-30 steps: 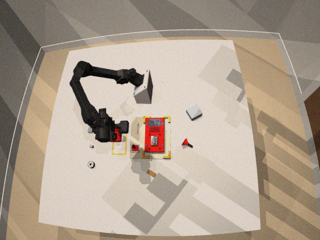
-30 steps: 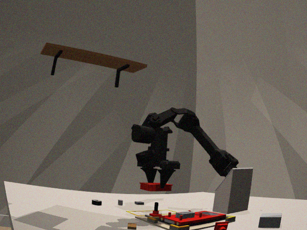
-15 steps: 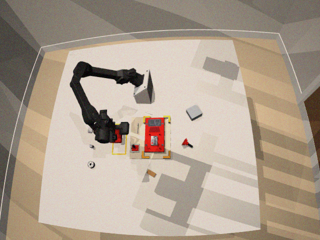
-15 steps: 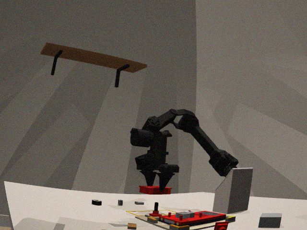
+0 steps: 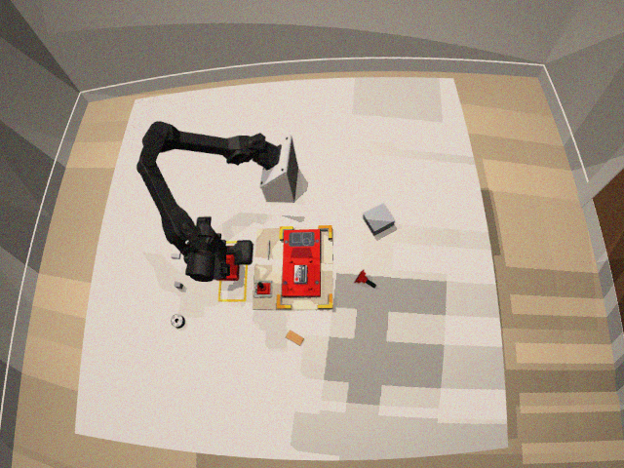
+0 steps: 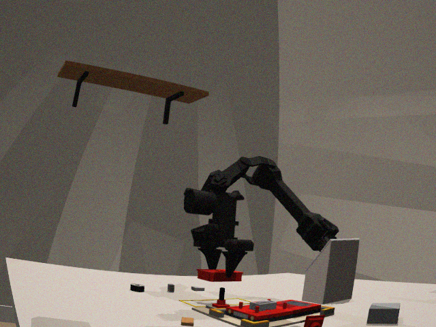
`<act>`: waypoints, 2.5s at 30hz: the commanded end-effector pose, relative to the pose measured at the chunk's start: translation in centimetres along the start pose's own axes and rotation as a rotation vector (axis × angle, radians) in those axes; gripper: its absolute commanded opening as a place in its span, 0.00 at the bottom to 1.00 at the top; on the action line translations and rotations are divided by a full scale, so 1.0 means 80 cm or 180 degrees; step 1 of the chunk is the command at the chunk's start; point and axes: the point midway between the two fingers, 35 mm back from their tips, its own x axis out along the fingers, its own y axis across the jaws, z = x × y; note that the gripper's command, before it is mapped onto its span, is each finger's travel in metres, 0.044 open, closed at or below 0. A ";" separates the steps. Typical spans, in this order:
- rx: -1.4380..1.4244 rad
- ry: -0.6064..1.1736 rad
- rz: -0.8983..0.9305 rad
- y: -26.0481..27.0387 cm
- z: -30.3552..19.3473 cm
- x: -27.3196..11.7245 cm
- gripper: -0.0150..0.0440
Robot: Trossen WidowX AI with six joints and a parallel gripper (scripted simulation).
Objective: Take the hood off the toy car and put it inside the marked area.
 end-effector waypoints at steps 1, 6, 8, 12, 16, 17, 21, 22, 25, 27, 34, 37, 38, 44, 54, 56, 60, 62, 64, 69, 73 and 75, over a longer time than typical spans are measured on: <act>-0.0018 0.0007 -0.0020 0.000 -0.001 0.005 0.25; -0.0018 0.0006 -0.0020 0.000 -0.001 0.011 0.25; -0.0018 0.0006 -0.0021 0.000 -0.001 0.013 0.25; -0.0018 0.0006 -0.0021 0.000 -0.001 0.018 0.25; -0.0018 0.0006 -0.0022 -0.001 -0.001 0.023 0.25; -0.0018 0.0006 -0.0023 -0.001 -0.001 0.024 0.25; -0.0018 0.0006 -0.0024 -0.001 -0.001 0.029 0.25; -0.0018 0.0006 -0.0024 -0.001 -0.001 0.030 0.25; -0.0018 0.0007 -0.0025 -0.001 -0.001 0.033 0.25; -0.0018 0.0007 -0.0026 -0.001 -0.002 0.036 0.25; -0.0018 0.0007 -0.0030 -0.002 -0.002 0.044 0.25; -0.0018 0.0007 -0.0032 -0.002 -0.003 0.047 0.25; -0.0018 0.0007 -0.0032 -0.002 -0.003 0.048 0.25; -0.0018 0.0008 -0.0036 -0.003 -0.004 0.055 0.25; -0.0018 0.0008 -0.0039 -0.003 -0.004 0.061 0.25; -0.0018 0.0008 -0.0039 -0.003 -0.004 0.062 0.25; -0.0018 0.0009 -0.0039 -0.003 -0.004 0.064 0.25; -0.0018 0.0009 -0.0039 -0.003 -0.004 0.066 0.25; -0.0018 0.0009 -0.0039 -0.003 -0.004 0.067 0.25; -0.0018 0.0009 -0.0039 -0.003 -0.004 0.070 0.25; -0.0018 0.0009 -0.0039 -0.003 -0.004 0.072 0.25; -0.0018 0.0009 -0.0039 -0.003 -0.004 0.073 0.25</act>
